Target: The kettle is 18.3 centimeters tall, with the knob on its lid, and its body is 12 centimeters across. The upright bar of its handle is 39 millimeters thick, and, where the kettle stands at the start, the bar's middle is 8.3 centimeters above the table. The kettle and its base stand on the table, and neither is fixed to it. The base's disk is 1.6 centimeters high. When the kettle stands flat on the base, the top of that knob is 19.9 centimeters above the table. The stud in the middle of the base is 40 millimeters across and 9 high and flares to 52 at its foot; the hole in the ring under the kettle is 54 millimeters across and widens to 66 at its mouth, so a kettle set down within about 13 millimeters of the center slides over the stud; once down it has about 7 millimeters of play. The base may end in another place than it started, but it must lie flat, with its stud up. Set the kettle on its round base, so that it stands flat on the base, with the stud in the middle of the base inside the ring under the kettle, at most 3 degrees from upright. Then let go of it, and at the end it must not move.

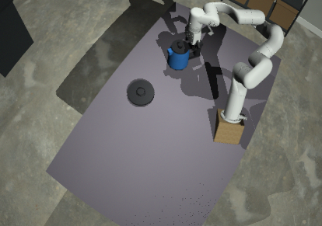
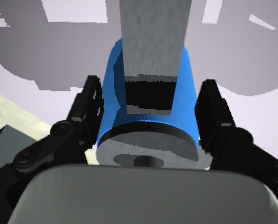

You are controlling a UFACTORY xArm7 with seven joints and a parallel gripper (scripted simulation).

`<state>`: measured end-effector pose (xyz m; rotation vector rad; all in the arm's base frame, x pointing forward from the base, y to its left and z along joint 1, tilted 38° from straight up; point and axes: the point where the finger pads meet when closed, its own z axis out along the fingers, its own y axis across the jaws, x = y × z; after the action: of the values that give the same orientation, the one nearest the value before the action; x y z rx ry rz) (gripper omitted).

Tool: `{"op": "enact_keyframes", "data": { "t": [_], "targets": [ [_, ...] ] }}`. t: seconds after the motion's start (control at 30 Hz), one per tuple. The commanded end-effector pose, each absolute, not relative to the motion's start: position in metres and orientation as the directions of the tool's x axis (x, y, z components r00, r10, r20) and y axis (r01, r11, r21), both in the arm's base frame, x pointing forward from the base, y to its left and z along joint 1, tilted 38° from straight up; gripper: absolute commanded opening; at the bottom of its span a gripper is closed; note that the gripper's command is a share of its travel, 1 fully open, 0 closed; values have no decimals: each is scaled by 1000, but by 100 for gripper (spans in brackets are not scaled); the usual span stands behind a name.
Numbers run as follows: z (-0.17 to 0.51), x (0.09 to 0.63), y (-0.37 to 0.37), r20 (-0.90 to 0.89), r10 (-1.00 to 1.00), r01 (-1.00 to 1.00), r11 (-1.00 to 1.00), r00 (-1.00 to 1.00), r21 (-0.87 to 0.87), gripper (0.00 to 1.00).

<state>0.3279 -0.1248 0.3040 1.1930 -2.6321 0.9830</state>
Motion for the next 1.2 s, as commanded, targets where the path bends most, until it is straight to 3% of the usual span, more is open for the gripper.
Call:
{"op": "enact_keyframes", "data": {
  "t": [0.0,1.17],
  "targets": [
    [297,331,-130,327,-645,-701,487,-691,-522,81],
    [287,333,-138,327,-645,-701,487,-691,-522,81]
  ]
}}
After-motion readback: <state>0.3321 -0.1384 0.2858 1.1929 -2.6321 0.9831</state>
